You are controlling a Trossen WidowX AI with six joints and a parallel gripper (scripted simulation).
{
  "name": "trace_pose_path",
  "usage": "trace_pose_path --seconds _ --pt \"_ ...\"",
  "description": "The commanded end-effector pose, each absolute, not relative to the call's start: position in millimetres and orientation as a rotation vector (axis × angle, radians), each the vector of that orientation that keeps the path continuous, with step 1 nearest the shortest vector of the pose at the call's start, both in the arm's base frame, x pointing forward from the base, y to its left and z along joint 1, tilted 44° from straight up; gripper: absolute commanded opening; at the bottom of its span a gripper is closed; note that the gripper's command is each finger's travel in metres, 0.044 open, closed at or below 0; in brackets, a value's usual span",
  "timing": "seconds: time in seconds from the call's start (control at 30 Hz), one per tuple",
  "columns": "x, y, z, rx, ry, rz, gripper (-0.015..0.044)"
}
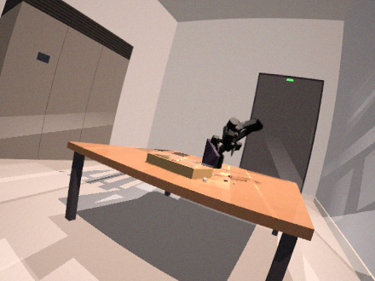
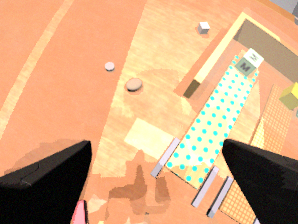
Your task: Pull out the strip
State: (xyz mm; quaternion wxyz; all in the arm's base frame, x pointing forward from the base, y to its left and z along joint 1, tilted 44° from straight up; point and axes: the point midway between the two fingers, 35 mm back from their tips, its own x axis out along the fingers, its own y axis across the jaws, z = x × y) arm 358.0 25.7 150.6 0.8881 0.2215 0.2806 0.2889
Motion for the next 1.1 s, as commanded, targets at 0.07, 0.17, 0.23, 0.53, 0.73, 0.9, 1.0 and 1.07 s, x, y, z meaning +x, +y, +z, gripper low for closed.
trace_pose_path --seconds 0.07,0.17,0.23,0.53,0.73,0.9,1.0,1.07 --pt "335.1 -62.2 105.9 0.641 0.536 0.305 0.04" --pt "311.9 -101.1 85.8 0.733 0.494 0.153 0.04" --pt "300.1 -115.9 77.8 0.772 0.473 0.088 0.04" --pt "301.6 -117.5 76.6 0.776 0.48 0.083 0.0348" --pt "342.9 -107.5 73.6 0.748 0.632 0.135 0.019" --pt "373.8 -82.0 69.5 0.789 0.834 0.208 0.0059" --pt "387.2 -61.7 68.4 0.809 0.967 0.253 0.0" --pt "394.0 -46.7 68.6 0.817 1.057 0.281 0.0"
